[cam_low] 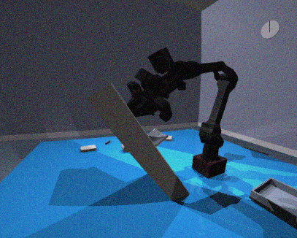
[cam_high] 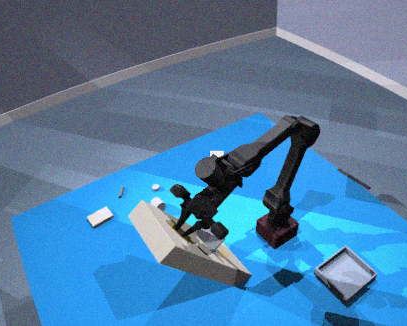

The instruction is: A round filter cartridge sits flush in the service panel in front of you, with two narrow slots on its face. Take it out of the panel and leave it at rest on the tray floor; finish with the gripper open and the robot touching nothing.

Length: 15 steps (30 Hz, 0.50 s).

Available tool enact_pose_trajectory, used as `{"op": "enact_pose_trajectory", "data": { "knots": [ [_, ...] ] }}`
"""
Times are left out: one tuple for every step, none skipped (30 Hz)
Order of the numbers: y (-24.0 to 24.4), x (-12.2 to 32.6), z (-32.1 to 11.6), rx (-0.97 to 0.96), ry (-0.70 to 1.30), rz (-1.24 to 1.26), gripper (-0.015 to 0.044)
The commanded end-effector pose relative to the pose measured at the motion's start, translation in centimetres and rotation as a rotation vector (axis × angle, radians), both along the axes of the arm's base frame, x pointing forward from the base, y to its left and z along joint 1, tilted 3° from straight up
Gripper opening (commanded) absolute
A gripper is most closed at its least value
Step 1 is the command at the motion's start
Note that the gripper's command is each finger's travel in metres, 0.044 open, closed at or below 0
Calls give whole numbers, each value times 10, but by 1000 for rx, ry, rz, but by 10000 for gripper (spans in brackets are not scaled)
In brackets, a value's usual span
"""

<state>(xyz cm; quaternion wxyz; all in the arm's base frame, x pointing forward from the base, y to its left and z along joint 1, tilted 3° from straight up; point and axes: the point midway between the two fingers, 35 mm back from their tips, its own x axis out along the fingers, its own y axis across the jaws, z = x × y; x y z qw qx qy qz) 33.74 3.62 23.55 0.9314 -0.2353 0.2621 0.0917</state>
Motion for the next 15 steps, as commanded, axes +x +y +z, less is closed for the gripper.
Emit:
{"op": "enact_pose_trajectory", "data": {
  "knots": [
    [1,5,-2,-2,-2,4,102],
    [1,5,-2,-2,-2,4,102],
    [1,5,-2,-2,-2,4,102],
    [1,5,-2,-2,-2,4,102],
    [1,5,-2,-2,-2,4,102],
    [0,0,0,0,0,0,95],
    [0,0,0,0,0,0,89],
    [0,0,0,0,0,0,82],
    [0,0,0,0,0,0,75],
    [0,0,0,0,0,0,69],
    [0,0,0,0,0,0,62],
    [0,0,0,0,0,0,55],
    [0,0,0,0,0,0,49],
    [0,0,0,0,0,0,42],
    [0,0,0,0,0,0,16]
  ]
}}
